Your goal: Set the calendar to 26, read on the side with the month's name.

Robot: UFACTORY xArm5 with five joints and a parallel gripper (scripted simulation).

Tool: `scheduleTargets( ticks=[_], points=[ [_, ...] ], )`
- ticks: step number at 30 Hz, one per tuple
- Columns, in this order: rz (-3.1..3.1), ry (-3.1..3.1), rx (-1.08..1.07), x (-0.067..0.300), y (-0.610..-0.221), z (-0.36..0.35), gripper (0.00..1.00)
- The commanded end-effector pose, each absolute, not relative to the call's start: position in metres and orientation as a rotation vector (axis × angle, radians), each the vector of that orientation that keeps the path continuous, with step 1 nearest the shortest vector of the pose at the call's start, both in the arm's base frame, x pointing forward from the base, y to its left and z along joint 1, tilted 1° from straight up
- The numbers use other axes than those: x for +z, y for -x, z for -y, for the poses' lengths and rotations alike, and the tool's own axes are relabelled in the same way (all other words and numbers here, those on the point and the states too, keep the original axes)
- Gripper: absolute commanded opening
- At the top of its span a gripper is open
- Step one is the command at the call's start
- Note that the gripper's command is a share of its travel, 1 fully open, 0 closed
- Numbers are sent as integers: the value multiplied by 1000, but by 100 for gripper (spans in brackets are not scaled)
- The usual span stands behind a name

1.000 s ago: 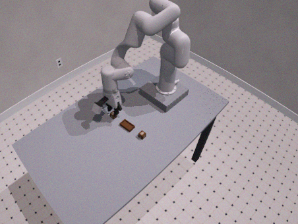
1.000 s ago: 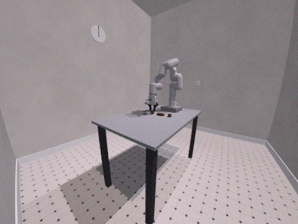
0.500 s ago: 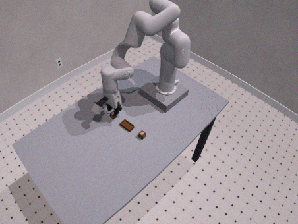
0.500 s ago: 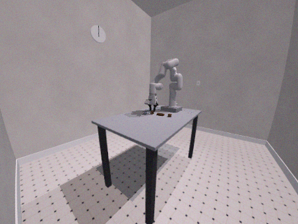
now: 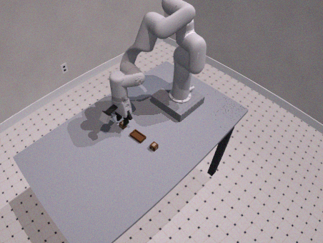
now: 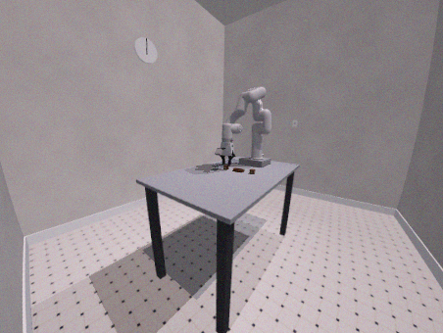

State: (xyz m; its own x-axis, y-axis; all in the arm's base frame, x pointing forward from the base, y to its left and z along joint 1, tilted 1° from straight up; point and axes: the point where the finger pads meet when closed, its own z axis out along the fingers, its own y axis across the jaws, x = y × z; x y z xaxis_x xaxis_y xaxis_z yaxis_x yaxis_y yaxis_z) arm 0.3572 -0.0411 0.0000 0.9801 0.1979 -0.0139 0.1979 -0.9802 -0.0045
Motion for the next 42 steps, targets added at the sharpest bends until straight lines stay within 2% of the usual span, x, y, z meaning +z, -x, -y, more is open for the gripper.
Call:
scheduleTargets(
  ticks=[1,42],
  points=[
    [312,3124,18,1,-358,41,47],
    [312,3124,18,-8,-358,41,47]
  ],
)
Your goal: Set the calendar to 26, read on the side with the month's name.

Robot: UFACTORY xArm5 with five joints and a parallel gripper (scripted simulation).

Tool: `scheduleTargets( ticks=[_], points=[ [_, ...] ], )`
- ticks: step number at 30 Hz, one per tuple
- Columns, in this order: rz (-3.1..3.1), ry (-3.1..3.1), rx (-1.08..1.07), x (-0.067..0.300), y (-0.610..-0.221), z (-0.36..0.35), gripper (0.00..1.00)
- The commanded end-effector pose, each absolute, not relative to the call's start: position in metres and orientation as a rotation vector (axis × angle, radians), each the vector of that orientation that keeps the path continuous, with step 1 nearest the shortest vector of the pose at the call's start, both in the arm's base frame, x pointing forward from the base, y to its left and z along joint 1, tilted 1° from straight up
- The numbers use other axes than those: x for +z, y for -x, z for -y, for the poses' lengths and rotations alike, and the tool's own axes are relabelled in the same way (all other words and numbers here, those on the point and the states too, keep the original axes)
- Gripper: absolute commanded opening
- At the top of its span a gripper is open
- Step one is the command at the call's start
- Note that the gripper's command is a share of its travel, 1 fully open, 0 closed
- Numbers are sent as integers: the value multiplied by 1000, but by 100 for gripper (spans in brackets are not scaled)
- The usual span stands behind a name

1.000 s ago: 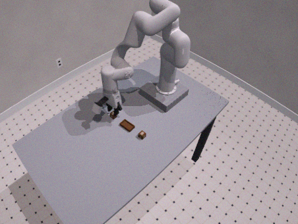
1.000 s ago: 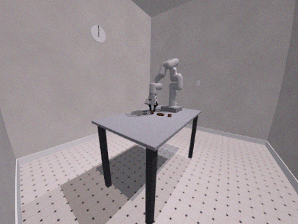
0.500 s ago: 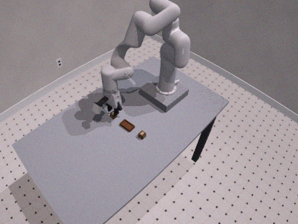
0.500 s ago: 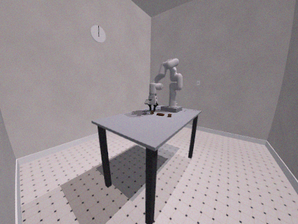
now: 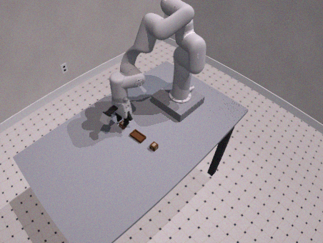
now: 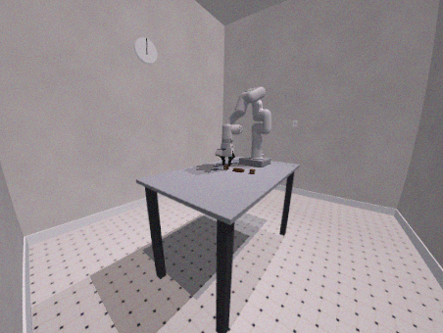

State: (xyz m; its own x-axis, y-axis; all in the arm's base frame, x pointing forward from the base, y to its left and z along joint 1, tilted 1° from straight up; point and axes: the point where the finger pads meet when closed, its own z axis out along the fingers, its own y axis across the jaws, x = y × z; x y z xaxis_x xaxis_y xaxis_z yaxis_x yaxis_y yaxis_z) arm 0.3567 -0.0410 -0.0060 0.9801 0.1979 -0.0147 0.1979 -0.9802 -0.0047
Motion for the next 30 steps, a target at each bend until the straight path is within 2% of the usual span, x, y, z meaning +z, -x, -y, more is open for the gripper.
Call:
scheduleTargets(
  ticks=[1,13,30],
  points=[
    [312,3124,18,-9,-358,41,47],
    [312,3124,18,-24,-358,41,47],
    [312,3124,18,-25,-358,41,47]
  ],
)
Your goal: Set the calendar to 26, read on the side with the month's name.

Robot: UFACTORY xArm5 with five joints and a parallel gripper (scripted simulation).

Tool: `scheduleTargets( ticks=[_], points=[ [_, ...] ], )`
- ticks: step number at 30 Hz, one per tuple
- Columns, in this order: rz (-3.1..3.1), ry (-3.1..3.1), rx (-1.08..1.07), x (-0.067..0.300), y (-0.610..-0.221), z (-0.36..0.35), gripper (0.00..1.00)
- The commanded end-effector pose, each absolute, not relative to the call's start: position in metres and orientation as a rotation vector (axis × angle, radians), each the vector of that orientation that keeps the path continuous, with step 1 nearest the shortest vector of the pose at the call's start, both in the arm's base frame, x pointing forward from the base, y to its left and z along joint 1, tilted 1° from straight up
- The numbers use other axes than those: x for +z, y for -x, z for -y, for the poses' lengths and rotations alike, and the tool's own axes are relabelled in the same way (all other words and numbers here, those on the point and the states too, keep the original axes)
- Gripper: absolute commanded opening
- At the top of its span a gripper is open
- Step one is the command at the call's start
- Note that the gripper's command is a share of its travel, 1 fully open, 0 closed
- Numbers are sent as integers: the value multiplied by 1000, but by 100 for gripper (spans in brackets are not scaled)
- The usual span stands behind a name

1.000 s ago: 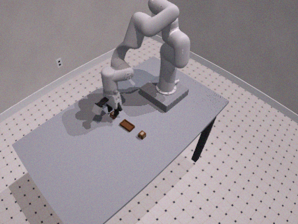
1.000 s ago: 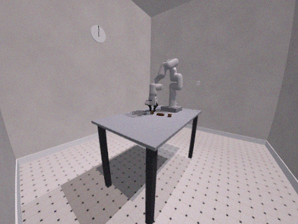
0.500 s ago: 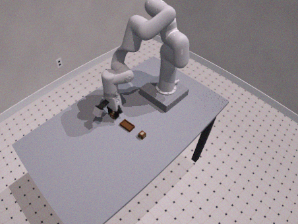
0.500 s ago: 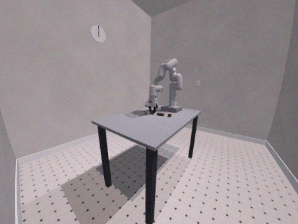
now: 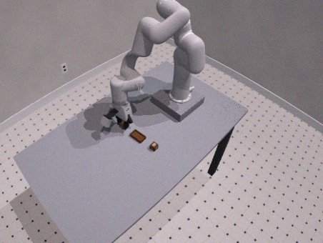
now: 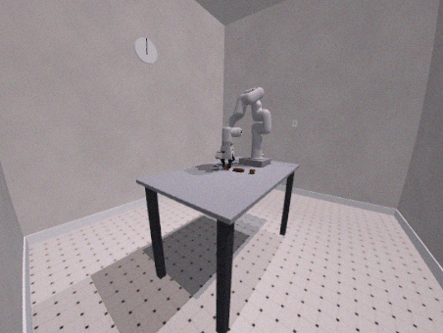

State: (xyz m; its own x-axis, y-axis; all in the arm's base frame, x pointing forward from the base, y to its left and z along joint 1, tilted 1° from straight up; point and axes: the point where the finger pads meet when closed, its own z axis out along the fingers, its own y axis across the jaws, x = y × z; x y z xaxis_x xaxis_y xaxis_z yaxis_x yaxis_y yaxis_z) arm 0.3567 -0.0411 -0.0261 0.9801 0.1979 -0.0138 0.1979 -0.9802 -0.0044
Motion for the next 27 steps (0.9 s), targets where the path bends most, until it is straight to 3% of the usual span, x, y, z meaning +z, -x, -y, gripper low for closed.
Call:
scheduleTargets(
  ticks=[1,24,25,27],
  points=[
    [312,3124,18,-25,-358,41,47],
    [312,3124,18,-25,-358,41,47],
    [312,3124,18,-25,-358,41,27],
    [312,3124,18,-25,-358,41,27]
  ],
)
